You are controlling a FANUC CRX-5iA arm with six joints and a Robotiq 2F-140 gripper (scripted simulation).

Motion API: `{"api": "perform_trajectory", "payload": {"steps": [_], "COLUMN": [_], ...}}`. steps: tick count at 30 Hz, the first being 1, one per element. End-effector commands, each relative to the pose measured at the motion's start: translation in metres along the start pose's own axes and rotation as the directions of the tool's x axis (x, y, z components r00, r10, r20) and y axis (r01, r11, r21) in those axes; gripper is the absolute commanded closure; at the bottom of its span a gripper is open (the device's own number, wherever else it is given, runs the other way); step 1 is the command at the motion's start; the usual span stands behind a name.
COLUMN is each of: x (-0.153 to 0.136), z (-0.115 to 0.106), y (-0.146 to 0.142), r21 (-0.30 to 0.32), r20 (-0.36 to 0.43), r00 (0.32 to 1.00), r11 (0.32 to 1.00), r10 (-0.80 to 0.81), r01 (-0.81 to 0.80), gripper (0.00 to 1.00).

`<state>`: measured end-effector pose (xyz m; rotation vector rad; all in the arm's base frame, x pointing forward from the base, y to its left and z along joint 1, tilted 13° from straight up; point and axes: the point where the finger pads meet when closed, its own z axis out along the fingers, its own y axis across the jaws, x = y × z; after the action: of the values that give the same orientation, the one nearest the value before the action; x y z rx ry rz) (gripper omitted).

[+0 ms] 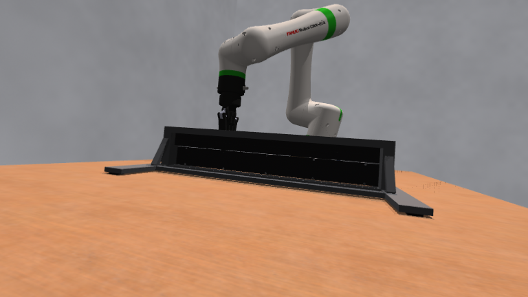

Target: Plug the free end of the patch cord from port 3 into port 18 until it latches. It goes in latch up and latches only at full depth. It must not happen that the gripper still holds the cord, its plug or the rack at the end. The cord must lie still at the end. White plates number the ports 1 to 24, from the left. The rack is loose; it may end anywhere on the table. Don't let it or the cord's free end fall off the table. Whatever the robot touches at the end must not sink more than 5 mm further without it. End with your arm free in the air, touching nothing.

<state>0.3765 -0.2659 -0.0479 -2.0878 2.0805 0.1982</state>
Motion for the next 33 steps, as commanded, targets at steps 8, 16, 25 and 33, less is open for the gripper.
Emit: {"api": "perform_trajectory", "payload": {"steps": [8, 16, 25, 33], "x": [0.0, 0.0, 0.0, 0.0], "z": [-0.008, -0.016, -0.033, -0.043], "y": [0.0, 0.0, 0.0, 0.0], "r21": [0.0, 0.0, 0.0, 0.0], "r20": [0.0, 0.0, 0.0, 0.0], "r00": [1.0, 1.0, 1.0, 1.0], "r11": [1.0, 1.0, 1.0, 1.0], "r10": [0.0, 0.0, 0.0, 0.0], "r01": [0.0, 0.0, 0.0, 0.0], "gripper": [1.0, 1.0, 1.0, 1.0]}}
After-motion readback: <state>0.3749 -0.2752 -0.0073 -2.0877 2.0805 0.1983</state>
